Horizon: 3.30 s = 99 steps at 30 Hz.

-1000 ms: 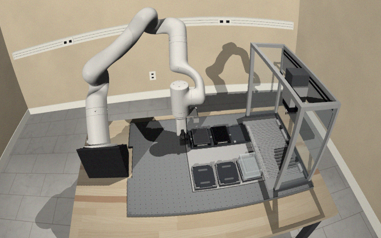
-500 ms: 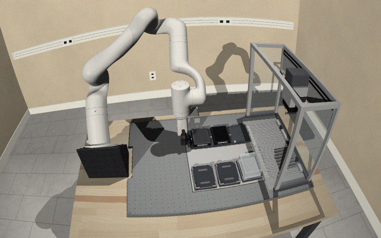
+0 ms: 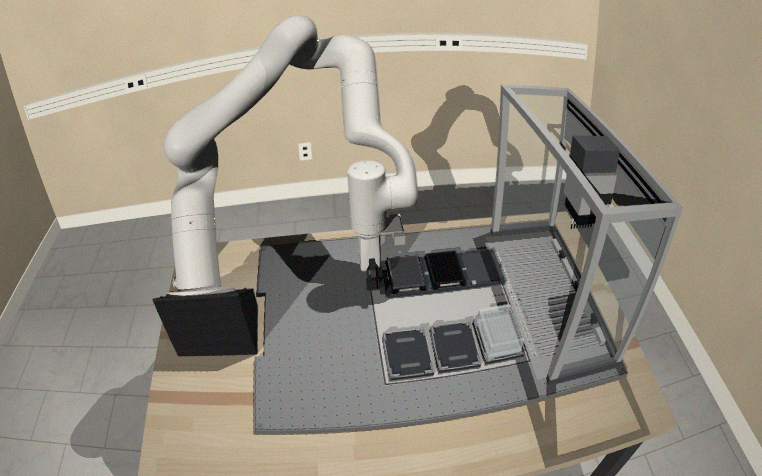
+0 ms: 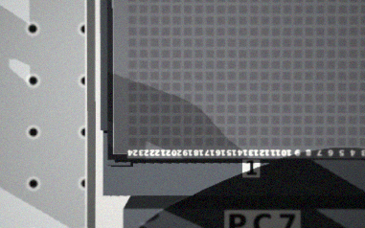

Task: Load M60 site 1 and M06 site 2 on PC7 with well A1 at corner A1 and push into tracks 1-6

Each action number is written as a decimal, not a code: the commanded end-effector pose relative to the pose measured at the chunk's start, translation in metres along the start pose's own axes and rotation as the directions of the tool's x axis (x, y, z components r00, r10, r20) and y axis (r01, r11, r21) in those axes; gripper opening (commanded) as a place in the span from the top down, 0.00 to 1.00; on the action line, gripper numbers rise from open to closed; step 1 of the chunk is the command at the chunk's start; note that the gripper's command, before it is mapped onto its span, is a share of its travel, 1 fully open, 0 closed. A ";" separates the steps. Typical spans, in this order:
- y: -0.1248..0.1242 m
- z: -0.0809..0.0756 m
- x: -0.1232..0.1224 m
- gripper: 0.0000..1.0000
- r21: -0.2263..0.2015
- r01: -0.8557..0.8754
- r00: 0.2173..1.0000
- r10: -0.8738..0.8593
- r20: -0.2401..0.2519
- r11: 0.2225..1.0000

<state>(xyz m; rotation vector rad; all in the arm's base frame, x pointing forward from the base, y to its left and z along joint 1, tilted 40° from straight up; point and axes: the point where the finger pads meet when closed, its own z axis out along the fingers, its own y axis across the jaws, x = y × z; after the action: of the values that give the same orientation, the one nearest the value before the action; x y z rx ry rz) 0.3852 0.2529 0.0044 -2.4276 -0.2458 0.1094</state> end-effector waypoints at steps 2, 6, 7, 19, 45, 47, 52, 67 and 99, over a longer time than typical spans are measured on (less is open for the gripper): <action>0.000 -0.001 0.005 0.18 0.000 0.000 1.000 0.000 -0.001 1.000; 0.000 -0.001 0.009 0.18 0.000 0.000 1.000 0.000 -0.001 1.000; 0.000 -0.001 0.010 0.18 0.000 0.000 1.000 0.000 -0.001 1.000; 0.000 -0.001 0.020 0.18 0.000 0.000 1.000 0.000 -0.001 1.000; 0.000 -0.001 0.044 0.18 0.000 0.000 1.000 0.000 -0.002 1.000; 0.000 -0.001 0.046 0.18 0.000 0.000 1.000 0.000 -0.002 1.000; 0.000 -0.001 0.050 0.18 0.000 0.000 1.000 0.000 -0.002 1.000; 0.000 -0.001 0.064 0.18 0.000 0.000 1.000 0.000 -0.002 1.000; 0.000 -0.001 0.092 0.18 0.000 0.000 1.000 0.000 -0.002 1.000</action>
<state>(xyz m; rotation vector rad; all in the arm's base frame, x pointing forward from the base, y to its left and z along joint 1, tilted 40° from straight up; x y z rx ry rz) 0.4704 0.2708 0.0033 -2.4274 -0.2459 0.1093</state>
